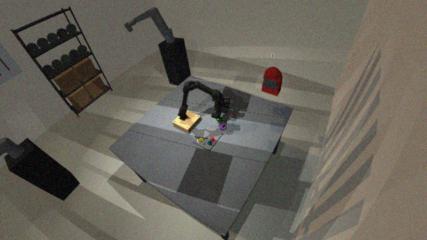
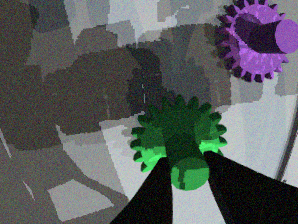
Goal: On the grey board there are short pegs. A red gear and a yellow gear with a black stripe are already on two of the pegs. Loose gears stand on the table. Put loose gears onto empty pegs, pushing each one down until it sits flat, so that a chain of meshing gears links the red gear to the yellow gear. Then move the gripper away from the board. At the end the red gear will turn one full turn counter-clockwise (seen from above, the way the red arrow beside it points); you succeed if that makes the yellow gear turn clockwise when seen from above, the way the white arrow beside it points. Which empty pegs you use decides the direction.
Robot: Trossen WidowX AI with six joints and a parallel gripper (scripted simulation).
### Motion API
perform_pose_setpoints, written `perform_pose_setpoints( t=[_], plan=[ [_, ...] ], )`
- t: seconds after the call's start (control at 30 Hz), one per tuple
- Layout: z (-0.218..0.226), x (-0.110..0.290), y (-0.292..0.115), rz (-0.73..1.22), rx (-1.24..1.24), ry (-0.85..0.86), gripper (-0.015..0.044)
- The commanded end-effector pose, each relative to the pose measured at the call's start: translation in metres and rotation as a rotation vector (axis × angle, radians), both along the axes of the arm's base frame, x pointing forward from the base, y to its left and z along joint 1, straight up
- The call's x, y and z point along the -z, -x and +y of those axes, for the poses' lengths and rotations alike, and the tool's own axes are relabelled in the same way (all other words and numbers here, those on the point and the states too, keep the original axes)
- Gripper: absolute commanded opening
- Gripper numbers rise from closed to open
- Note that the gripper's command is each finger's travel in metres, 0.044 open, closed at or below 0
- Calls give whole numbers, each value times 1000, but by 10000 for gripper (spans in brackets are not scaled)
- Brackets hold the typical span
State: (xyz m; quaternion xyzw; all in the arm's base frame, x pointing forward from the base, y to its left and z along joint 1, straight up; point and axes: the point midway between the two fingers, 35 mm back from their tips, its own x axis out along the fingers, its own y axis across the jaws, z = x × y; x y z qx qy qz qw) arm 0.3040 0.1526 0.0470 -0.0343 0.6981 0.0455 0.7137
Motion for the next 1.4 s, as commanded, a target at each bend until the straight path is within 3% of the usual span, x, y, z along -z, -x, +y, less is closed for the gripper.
perform_pose_setpoints(
  t=[0.0, 1.37],
  plan=[
    [1, -14, -2, -3, 0, -4, 0],
    [-12, -120, 9, -3, 0, -3, 0]
  ],
)
